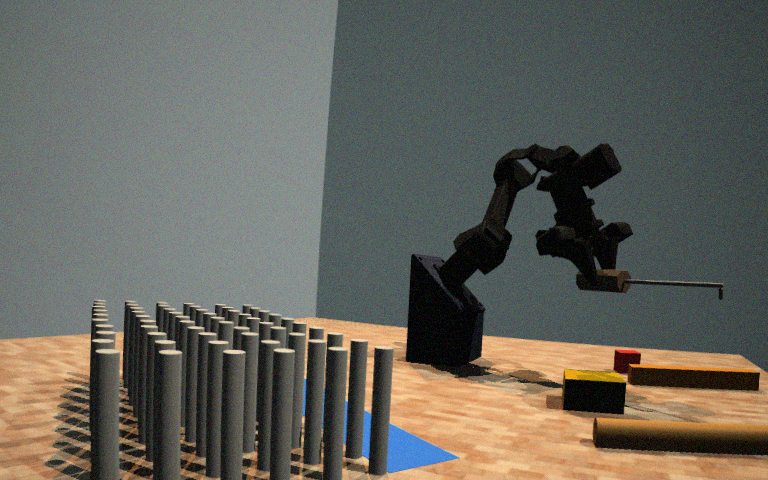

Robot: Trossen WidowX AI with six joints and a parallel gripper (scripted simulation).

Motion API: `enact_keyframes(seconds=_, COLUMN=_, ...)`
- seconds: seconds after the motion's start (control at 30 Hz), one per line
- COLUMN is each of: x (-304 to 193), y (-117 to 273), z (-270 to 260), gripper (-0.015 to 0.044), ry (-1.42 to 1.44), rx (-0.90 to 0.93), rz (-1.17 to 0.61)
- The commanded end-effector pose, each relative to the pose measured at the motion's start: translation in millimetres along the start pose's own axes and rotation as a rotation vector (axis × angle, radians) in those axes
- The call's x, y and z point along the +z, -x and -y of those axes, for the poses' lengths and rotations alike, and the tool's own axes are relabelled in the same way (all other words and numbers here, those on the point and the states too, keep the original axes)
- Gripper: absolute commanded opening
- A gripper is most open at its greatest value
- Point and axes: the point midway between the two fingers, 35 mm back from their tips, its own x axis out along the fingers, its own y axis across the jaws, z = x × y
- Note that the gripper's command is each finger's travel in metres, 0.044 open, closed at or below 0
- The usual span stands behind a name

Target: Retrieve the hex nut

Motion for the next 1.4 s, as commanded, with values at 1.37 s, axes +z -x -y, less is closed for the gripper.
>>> enact_keyframes(seconds=1.37, x=1, y=-33, z=-14, gripper=0.0000, ry=-0.002, rx=0.011, rz=0.009)
